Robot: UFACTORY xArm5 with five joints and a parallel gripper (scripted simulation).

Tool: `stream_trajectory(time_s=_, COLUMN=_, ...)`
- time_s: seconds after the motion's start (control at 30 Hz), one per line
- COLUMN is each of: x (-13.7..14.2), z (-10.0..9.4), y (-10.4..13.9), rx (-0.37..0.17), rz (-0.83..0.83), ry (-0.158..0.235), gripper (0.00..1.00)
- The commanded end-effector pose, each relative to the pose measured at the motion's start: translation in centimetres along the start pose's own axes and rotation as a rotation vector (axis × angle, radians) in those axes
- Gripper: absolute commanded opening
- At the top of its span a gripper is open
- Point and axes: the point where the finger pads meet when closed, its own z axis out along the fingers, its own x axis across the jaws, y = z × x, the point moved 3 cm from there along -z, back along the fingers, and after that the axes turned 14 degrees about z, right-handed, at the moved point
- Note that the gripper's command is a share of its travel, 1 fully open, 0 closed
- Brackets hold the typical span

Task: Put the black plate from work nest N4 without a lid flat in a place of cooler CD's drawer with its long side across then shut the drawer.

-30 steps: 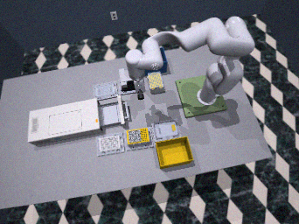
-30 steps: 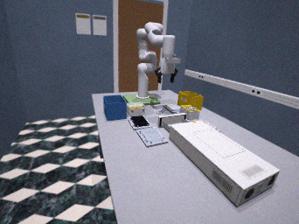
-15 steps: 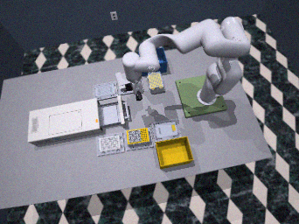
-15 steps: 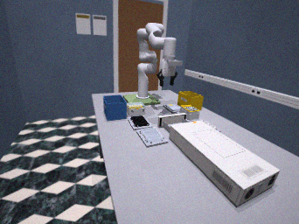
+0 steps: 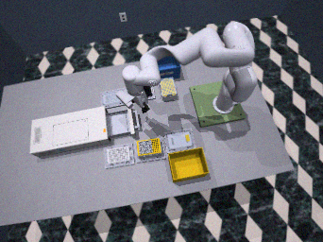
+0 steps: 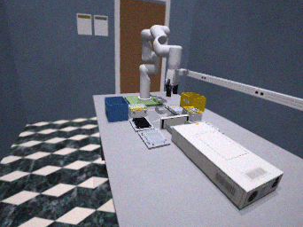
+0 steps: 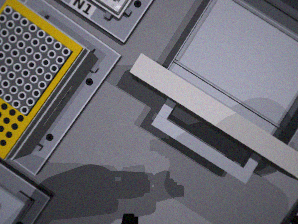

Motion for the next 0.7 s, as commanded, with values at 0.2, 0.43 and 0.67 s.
stream_trajectory(time_s=0.2, x=1.0, z=2.5, y=-3.0, rx=-0.002, rz=-0.269, ry=0.011, gripper=0.88)
stream_trajectory(time_s=0.43, x=1.6, z=4.2, y=-4.8, rx=-0.004, rz=-0.502, ry=0.011, gripper=0.88)
stream_trajectory(time_s=0.67, x=1.6, z=4.2, y=-4.8, rx=-0.005, rz=-0.702, ry=0.011, gripper=0.88)
